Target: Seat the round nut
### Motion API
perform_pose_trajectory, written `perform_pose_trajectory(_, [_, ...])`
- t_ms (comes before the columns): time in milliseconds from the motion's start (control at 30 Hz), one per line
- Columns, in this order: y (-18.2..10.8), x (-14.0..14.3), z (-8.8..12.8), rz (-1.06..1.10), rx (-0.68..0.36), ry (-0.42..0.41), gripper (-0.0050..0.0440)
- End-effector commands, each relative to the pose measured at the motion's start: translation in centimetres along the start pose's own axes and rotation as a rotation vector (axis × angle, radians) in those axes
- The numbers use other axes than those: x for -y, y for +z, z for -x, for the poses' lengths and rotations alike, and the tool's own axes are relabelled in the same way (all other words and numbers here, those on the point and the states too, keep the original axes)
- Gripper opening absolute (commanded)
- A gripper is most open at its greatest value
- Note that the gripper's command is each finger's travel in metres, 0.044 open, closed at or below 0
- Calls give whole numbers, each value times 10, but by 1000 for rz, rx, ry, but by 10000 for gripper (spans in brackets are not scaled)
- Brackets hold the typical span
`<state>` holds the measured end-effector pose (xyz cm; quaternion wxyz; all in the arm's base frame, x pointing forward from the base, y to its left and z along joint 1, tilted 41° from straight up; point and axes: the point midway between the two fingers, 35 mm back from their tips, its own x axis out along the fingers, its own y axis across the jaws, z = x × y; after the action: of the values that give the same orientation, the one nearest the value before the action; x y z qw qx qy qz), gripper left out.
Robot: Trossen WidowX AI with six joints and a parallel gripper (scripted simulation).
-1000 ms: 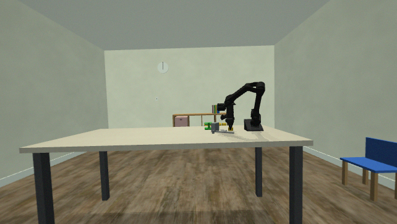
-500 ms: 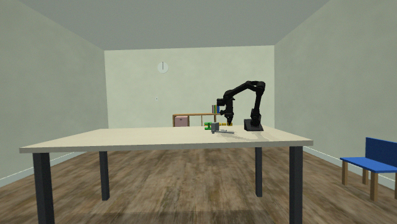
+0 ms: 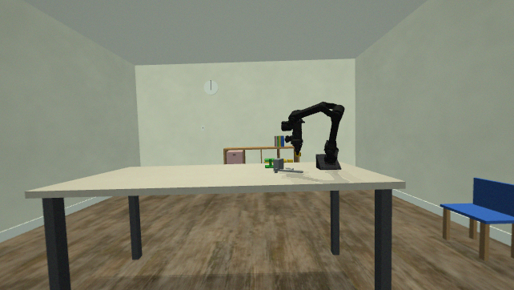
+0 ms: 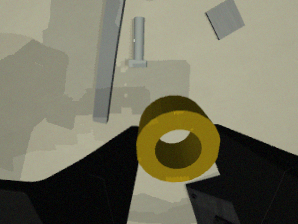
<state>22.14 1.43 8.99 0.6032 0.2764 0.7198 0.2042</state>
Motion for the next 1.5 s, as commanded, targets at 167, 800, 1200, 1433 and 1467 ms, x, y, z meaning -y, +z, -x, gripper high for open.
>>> perform_pose_trajectory(167, [-2,-2,30,17,14,-5,-50])
perform_pose_trajectory(800, [31,6,39,61,16,-5,-50])
perform_pose_trajectory(1200, [68,18,43,112,18,-6,-50])
perform_pose_trajectory(1433, [84,24,43,133,18,-7,-50])
perform_pose_trajectory(1467, [87,25,43,137,18,-7,-50])
